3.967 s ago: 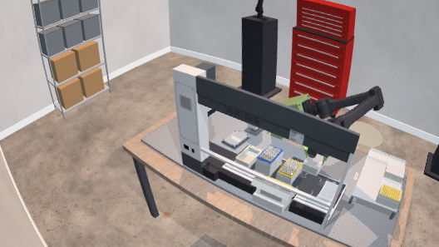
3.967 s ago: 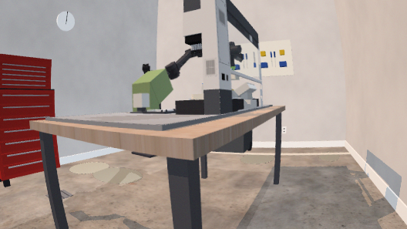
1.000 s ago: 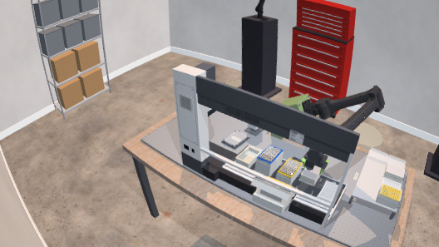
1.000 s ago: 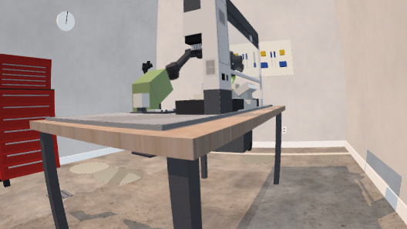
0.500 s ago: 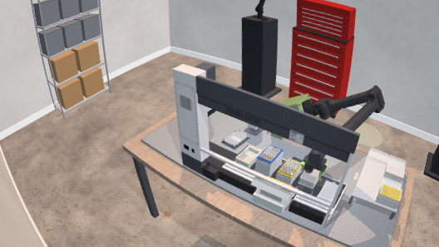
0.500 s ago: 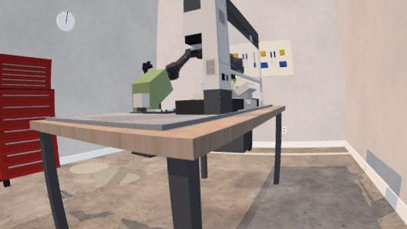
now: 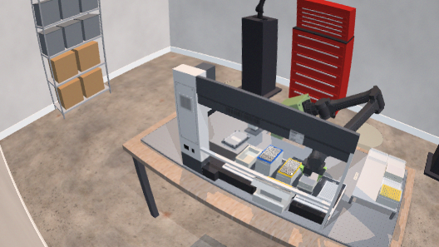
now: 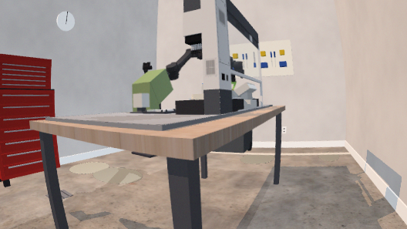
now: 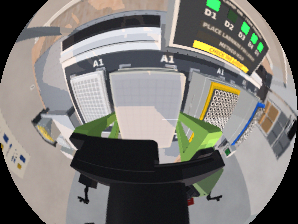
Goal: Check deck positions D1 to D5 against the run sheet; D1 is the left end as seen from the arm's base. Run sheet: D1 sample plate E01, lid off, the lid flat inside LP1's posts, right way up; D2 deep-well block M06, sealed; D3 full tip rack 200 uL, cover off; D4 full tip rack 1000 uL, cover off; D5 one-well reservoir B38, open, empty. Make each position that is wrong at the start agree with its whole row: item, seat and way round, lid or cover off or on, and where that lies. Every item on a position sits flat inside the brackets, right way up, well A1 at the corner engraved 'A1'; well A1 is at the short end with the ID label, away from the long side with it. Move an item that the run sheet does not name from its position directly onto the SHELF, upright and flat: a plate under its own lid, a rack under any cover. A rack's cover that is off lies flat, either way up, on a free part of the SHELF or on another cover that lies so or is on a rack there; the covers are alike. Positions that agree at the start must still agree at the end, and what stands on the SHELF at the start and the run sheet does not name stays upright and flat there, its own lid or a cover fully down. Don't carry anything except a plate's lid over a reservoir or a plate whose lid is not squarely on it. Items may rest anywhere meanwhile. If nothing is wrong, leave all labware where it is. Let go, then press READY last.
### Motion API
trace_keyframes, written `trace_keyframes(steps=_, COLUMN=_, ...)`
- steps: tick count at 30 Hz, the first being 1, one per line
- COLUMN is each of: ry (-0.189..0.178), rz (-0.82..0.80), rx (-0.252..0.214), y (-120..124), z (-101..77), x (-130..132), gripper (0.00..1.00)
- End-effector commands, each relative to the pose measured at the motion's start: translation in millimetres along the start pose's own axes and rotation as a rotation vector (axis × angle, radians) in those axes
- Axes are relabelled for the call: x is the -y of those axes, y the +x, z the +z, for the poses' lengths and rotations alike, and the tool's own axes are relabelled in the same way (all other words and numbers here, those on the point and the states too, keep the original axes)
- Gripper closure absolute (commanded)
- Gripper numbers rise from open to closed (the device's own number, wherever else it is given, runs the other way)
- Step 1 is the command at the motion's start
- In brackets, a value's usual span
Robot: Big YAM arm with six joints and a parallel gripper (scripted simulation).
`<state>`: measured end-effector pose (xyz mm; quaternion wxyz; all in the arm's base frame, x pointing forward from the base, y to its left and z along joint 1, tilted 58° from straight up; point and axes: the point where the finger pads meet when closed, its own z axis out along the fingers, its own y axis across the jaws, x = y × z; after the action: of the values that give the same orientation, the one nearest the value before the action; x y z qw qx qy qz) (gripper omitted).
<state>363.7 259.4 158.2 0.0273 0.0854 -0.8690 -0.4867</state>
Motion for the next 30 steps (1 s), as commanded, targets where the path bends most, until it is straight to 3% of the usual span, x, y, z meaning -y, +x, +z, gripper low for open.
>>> trace_keyframes(steps=1, ry=0.001, rz=0.012, rx=0.002, y=-1.6, z=7.2, x=0.1, gripper=1.0)
trace_keyframes(steps=7, ry=0.0, rz=0.008, rx=0.01, y=-2.8, z=13.9, x=-1.7, gripper=1.0)
trace_keyframes(steps=10, ry=-0.003, rz=-0.001, rx=0.025, y=-8.8, z=6.6, x=-4.7, gripper=1.0)
trace_keyframes(steps=30, ry=-0.003, rz=-0.001, rx=0.025, y=-8.0, z=6.7, x=-4.6, gripper=1.0)
